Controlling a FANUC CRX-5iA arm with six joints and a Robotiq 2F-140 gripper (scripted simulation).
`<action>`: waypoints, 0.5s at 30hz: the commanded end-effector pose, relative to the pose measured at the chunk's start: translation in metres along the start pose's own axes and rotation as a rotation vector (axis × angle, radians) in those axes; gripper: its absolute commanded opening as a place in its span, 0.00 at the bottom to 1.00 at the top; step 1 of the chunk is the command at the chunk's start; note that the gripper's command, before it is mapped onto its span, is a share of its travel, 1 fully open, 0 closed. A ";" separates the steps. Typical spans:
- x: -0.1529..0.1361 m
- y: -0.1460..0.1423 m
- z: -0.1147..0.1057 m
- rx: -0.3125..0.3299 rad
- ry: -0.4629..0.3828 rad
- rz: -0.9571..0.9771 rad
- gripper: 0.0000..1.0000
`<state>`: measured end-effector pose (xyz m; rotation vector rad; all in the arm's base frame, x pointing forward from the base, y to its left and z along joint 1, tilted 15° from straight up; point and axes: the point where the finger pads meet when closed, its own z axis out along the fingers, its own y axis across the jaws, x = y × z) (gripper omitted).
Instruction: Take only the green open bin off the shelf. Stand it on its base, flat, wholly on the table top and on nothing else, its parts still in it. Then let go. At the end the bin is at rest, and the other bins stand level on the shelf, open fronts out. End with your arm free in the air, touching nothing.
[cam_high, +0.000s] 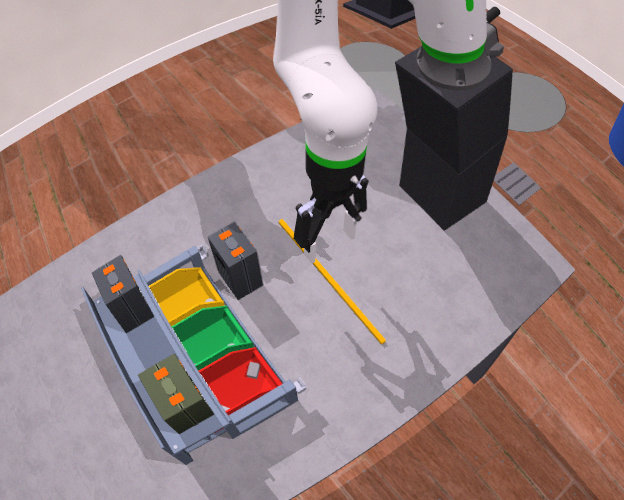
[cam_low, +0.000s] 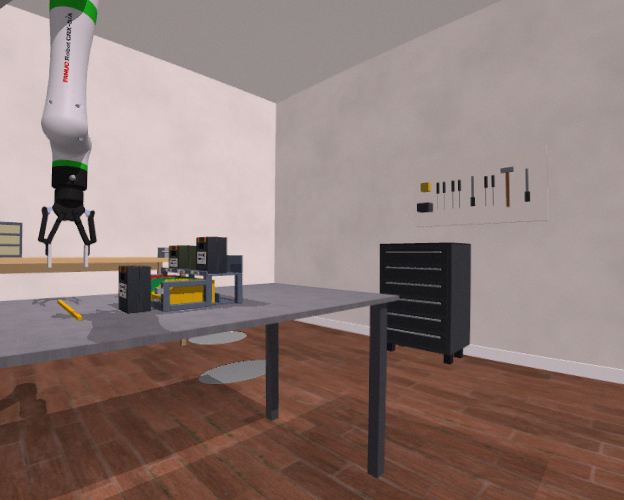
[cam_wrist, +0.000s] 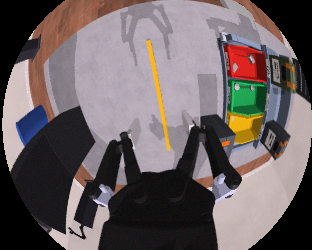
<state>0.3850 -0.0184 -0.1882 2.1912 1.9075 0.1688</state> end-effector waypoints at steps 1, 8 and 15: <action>0.000 0.000 0.000 -0.009 0.032 0.000 0.57; 0.000 0.000 0.000 -0.009 0.032 0.000 0.57; 0.000 0.000 0.000 -0.009 0.032 0.000 0.57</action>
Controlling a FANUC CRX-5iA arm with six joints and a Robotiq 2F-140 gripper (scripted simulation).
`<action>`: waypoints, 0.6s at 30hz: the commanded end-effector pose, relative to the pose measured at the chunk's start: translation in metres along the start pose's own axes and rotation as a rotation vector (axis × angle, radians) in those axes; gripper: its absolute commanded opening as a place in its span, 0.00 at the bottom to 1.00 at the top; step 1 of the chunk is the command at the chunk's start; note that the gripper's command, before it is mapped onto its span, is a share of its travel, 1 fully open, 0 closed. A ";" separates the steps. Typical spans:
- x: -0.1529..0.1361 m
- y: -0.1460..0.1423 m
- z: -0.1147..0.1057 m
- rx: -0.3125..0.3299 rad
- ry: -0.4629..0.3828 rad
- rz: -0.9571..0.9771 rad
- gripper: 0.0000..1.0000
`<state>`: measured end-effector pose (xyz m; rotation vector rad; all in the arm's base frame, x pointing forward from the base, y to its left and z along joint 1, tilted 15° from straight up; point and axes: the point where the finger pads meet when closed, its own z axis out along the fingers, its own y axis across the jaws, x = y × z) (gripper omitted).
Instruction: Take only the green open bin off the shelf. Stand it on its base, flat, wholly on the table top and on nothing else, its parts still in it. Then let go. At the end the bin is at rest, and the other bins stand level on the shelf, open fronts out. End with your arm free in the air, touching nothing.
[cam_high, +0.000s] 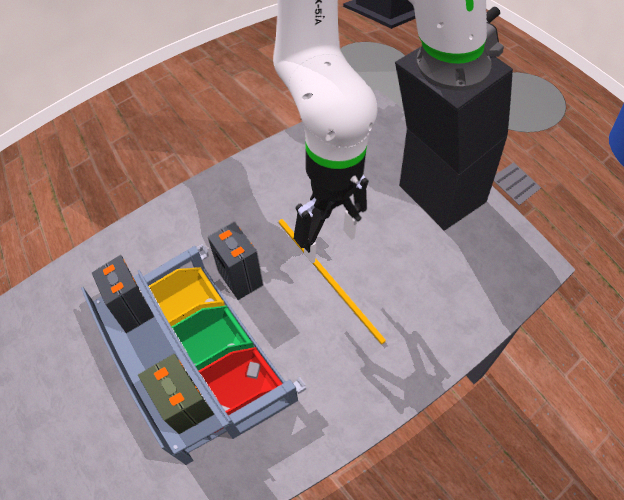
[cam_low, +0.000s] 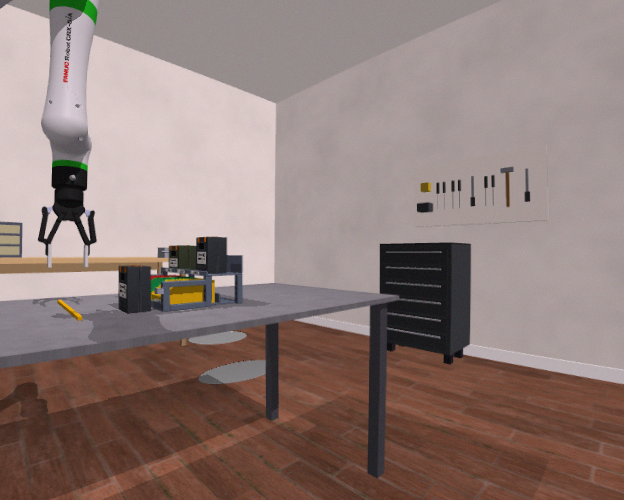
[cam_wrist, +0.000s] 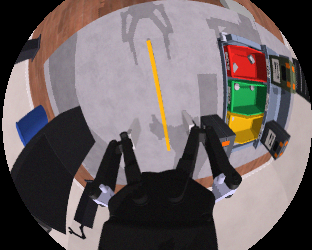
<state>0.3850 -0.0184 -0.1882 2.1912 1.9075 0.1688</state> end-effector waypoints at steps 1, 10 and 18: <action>0.000 0.000 0.000 -0.009 0.032 0.000 0.57; 0.000 0.000 0.000 -0.009 0.032 0.000 0.57; 0.000 0.000 0.000 -0.009 0.032 0.000 0.57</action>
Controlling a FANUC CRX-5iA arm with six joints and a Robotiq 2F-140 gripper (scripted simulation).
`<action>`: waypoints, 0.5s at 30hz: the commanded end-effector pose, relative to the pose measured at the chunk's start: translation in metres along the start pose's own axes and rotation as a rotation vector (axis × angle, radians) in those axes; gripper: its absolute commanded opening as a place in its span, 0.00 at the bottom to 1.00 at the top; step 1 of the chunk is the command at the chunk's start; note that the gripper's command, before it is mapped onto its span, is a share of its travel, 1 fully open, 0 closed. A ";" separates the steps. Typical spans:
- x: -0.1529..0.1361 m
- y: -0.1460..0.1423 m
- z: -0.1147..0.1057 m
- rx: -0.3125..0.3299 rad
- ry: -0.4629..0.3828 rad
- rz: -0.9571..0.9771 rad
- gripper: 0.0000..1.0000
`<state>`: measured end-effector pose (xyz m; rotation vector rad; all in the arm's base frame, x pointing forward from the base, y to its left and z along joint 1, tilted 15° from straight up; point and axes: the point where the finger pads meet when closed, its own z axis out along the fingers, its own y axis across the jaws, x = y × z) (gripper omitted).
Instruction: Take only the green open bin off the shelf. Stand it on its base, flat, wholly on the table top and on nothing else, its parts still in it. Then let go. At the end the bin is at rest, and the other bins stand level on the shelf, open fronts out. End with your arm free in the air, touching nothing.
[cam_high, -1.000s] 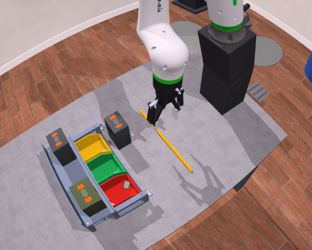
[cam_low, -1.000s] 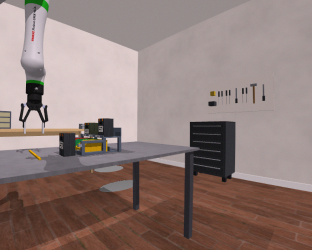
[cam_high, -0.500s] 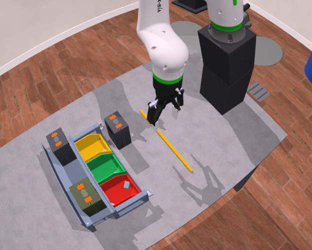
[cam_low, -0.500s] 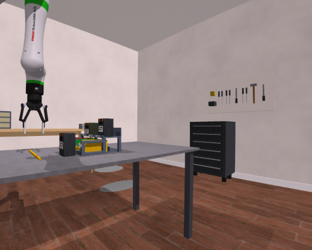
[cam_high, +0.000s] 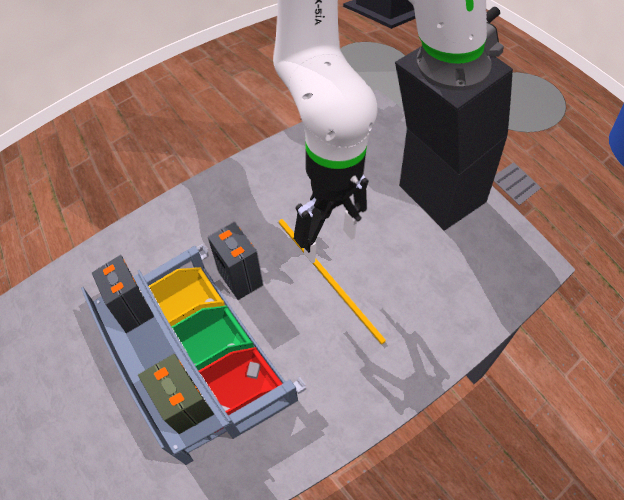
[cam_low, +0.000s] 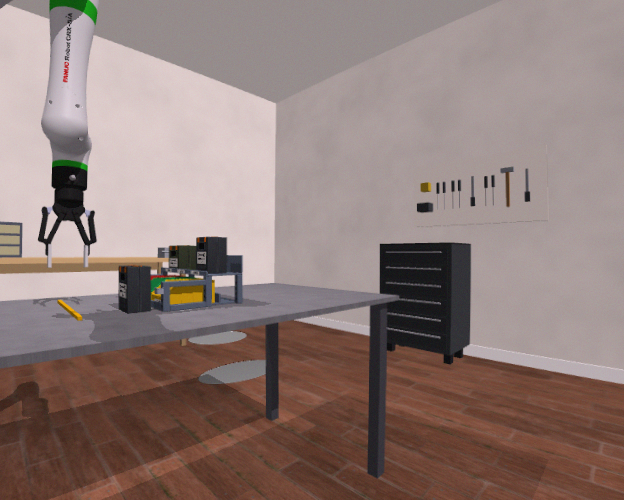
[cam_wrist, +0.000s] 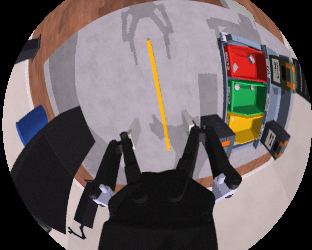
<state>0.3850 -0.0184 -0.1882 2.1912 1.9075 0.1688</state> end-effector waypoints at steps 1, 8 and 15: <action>0.000 0.000 0.000 -0.009 0.032 0.000 0.57; 0.000 0.000 0.000 -0.009 0.032 0.000 0.57; 0.000 0.000 0.000 -0.009 0.032 0.000 0.57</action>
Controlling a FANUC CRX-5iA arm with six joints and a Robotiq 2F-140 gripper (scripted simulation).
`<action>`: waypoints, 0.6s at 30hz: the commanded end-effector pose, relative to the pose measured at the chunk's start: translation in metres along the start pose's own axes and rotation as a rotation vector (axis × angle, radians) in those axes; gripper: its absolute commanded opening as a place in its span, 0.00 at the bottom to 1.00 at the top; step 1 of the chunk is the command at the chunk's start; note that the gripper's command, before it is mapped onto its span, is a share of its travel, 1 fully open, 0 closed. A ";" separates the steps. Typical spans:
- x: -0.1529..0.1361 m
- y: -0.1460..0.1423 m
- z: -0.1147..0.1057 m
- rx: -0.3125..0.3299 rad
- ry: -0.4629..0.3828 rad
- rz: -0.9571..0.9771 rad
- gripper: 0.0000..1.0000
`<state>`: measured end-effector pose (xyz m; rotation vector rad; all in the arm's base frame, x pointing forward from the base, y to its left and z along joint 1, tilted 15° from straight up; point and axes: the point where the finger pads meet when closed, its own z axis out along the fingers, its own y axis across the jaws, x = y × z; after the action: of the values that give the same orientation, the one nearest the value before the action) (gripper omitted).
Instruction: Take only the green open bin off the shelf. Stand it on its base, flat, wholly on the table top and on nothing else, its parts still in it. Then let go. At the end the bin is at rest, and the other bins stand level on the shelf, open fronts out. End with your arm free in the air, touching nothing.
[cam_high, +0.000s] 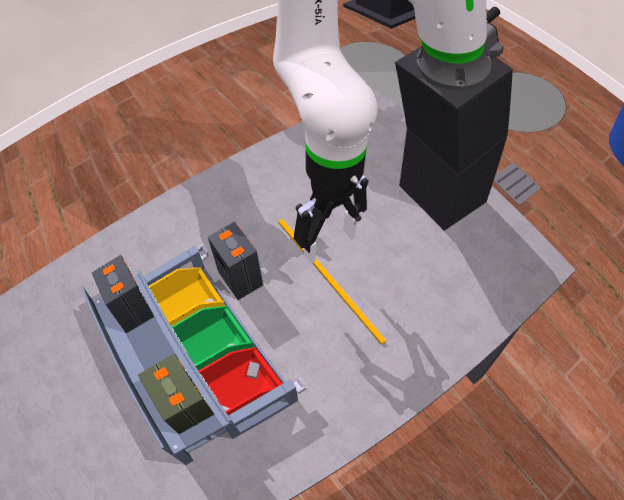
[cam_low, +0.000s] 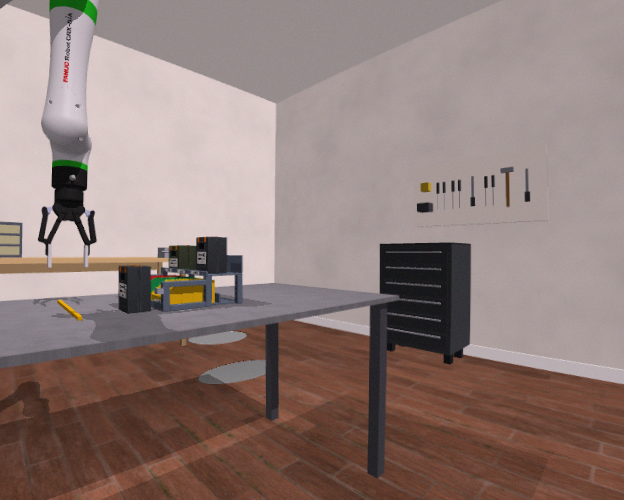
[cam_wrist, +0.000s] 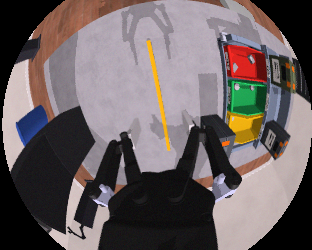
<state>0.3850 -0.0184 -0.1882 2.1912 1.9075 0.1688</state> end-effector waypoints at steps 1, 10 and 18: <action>0.000 0.000 0.000 -0.009 0.032 0.000 0.57; 0.000 0.000 0.000 -0.009 0.032 0.000 0.57; 0.000 0.000 0.000 -0.009 0.032 0.000 0.57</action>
<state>0.3850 -0.0184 -0.1882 2.1912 1.9075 0.1688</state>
